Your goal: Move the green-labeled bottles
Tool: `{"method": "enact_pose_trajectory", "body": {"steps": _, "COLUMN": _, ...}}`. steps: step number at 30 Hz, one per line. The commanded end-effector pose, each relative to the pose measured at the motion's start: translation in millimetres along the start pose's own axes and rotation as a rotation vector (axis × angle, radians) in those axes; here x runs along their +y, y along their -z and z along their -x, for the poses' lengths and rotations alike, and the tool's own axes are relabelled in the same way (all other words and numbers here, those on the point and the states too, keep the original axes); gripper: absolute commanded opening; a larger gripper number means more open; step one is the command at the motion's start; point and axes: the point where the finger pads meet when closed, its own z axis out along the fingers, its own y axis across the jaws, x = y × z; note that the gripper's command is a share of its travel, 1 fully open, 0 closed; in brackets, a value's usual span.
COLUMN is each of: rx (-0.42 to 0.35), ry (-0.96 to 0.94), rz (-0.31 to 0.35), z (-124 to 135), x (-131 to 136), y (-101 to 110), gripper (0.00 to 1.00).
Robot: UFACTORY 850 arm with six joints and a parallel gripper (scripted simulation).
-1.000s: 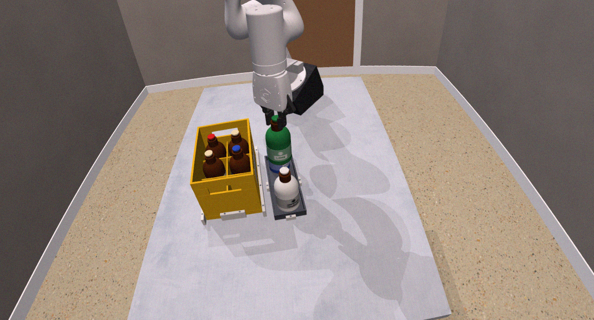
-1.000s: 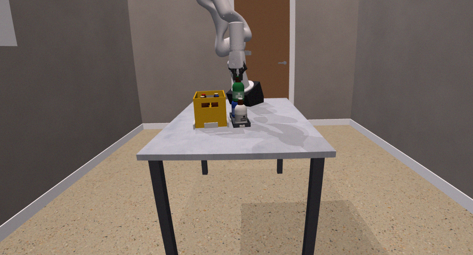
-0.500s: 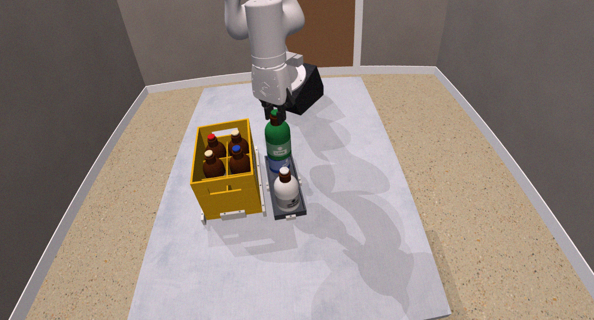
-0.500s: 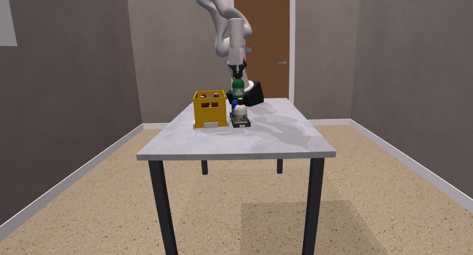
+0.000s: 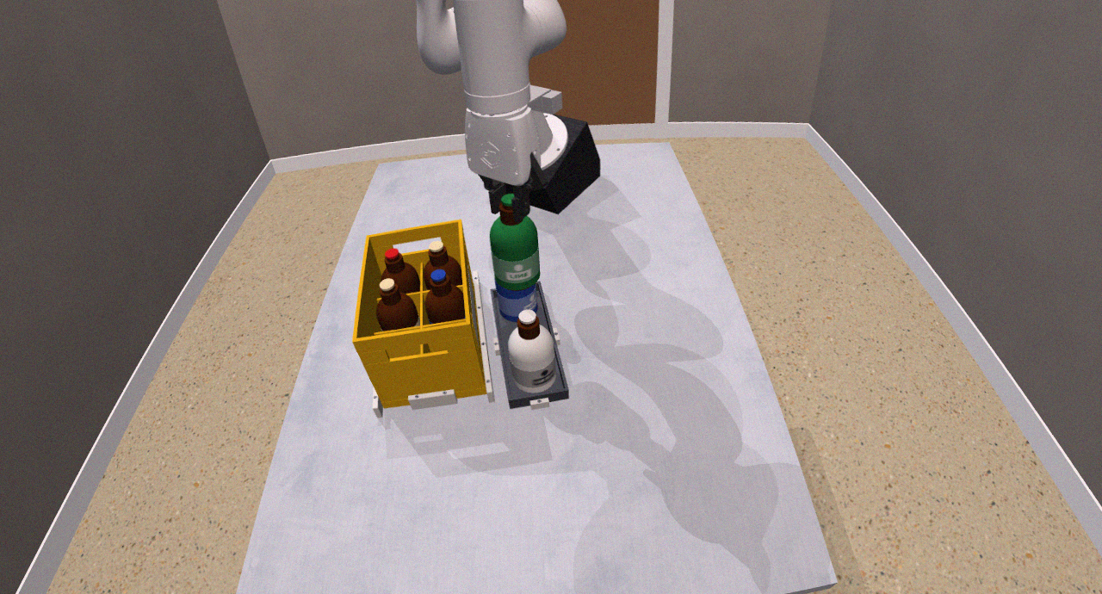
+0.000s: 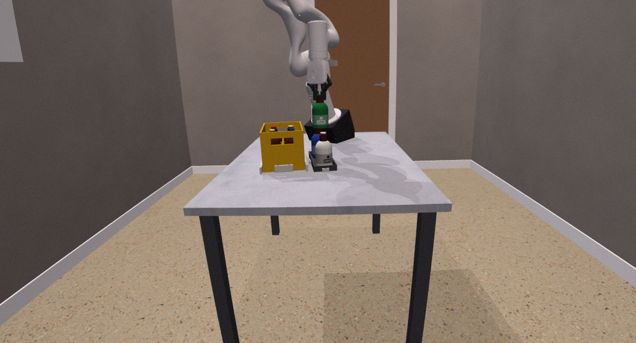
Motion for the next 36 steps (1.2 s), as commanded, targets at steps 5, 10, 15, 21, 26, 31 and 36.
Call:
{"method": "enact_pose_trajectory", "body": {"steps": 5, "rx": -0.001, "ry": 0.0, "rz": 0.001, "z": 1, "x": 0, "y": 7, "gripper": 0.0}}
{"method": "enact_pose_trajectory", "body": {"steps": 10, "rx": -0.001, "ry": 0.0, "rz": 0.001, "z": 1, "x": 0, "y": 11, "gripper": 0.0}}
{"method": "enact_pose_trajectory", "body": {"steps": 15, "rx": -0.001, "ry": 0.0, "rz": 0.001, "z": 1, "x": 1, "y": 15, "gripper": 0.0}}
{"method": "enact_pose_trajectory", "body": {"steps": 21, "rx": -0.001, "ry": 0.0, "rz": 0.001, "z": 1, "x": 1, "y": 17, "gripper": 0.0}}
{"method": "enact_pose_trajectory", "body": {"steps": 26, "rx": -0.001, "ry": 0.0, "rz": 0.001, "z": 1, "x": 1, "y": 20, "gripper": 0.0}}
{"method": "enact_pose_trajectory", "body": {"steps": 31, "rx": -0.001, "ry": 0.0, "rz": 0.001, "z": 1, "x": 1, "y": 22, "gripper": 0.0}}
{"method": "enact_pose_trajectory", "body": {"steps": 36, "rx": -0.001, "ry": 0.0, "rz": 0.001, "z": 1, "x": 1, "y": 23, "gripper": 0.0}}
